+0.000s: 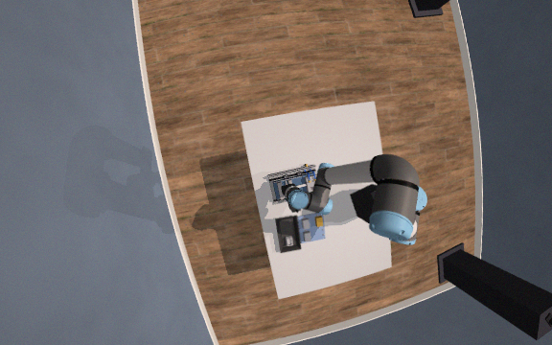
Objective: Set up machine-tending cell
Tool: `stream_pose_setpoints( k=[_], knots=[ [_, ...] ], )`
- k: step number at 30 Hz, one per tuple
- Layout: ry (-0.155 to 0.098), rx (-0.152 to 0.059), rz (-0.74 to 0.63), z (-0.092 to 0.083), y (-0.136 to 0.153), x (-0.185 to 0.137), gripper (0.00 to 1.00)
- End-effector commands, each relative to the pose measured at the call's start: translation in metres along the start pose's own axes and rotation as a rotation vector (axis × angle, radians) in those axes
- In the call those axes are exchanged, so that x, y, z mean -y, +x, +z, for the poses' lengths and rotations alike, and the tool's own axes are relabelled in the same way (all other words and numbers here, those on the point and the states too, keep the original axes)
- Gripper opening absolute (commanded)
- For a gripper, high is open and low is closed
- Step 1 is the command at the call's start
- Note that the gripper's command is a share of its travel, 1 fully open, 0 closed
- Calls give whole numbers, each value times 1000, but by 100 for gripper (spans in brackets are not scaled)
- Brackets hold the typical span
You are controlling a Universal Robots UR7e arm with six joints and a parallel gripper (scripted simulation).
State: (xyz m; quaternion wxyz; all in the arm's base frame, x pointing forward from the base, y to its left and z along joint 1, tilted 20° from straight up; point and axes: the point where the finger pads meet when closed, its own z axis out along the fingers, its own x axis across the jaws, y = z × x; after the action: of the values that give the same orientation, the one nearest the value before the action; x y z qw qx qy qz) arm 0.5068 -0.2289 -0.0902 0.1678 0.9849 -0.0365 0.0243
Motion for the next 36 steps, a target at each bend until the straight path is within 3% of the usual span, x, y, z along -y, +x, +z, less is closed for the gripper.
stream_pose_setpoints(
  k=[1, 21, 28, 36],
  knots=[
    [-1, -1, 0, -6, 0, 0, 0],
    [0, -1, 2, -9, 3, 7, 0],
    [3, -1, 7, -9, 8, 22, 0],
    [7, 0, 20, -8, 21, 68, 0]
  ],
)
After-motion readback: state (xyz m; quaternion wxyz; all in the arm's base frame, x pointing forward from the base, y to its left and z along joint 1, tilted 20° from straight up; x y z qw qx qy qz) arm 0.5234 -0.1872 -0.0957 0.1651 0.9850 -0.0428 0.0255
